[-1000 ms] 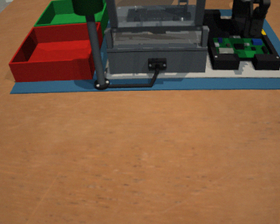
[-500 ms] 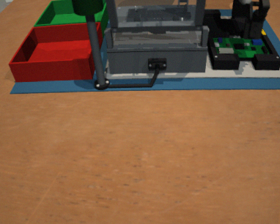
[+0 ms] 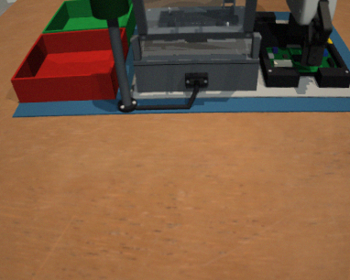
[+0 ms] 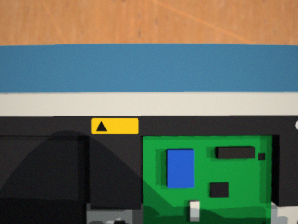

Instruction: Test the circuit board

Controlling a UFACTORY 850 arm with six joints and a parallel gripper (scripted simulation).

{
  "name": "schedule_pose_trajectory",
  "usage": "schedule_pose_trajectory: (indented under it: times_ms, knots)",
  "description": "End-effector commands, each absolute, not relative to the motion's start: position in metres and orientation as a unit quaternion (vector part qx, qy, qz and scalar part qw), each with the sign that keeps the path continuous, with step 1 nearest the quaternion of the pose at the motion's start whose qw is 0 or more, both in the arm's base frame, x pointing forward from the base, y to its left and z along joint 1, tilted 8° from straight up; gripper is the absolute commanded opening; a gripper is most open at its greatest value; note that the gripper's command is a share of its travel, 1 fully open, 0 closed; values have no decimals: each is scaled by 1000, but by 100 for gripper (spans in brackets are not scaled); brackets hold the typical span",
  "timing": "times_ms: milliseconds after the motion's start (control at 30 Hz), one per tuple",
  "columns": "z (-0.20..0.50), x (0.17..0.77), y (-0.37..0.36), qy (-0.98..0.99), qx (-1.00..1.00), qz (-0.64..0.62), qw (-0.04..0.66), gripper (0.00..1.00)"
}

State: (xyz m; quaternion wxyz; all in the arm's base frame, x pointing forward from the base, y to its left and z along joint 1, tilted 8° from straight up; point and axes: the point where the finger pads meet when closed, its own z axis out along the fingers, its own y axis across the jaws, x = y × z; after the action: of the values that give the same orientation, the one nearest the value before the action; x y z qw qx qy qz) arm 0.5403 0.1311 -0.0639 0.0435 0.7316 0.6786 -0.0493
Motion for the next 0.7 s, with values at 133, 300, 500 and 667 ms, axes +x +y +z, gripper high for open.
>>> schedule_pose_trajectory:
  times_ms: [133, 300, 500, 667]
  knots:
    - [-70, 542, 131, 679, 732, -48, 44, 100]
    - [-70, 542, 131, 679, 732, -48, 44, 100]
    - [-71, 542, 131, 679, 732, -48, 44, 100]
    - [-74, 542, 130, 679, 732, -48, 44, 100]
